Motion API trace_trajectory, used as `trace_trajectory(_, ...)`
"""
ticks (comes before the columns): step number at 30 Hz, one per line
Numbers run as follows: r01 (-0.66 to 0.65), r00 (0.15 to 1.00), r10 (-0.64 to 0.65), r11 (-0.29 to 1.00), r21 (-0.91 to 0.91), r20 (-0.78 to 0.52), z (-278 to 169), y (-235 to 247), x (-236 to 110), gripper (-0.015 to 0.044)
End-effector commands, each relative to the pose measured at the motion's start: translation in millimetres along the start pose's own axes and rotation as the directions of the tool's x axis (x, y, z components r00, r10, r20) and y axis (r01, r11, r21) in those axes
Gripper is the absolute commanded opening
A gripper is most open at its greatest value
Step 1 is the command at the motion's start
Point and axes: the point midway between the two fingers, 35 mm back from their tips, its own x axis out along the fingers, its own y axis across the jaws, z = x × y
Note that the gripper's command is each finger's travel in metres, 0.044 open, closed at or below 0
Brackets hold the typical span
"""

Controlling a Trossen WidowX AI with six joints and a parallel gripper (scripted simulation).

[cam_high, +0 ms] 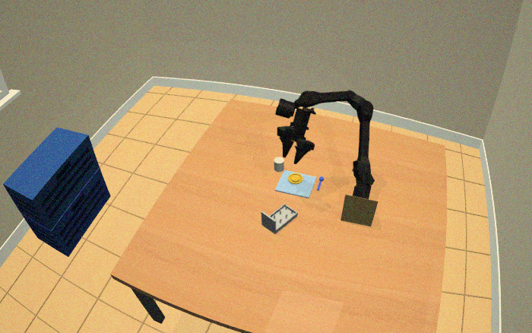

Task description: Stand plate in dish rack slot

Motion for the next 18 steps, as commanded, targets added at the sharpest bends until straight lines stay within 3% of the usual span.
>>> trace_trajectory(1, 0.052, 0.997, -0.046, 0.994, 0.100, -0.063, -10.7, -11.7, 12.2, 0.0400)
trace_trajectory(18, 0.374, 0.915, -0.236, 0.799, 0.471, -0.327, -64.6, -60.6, 45.5, 0.0400)
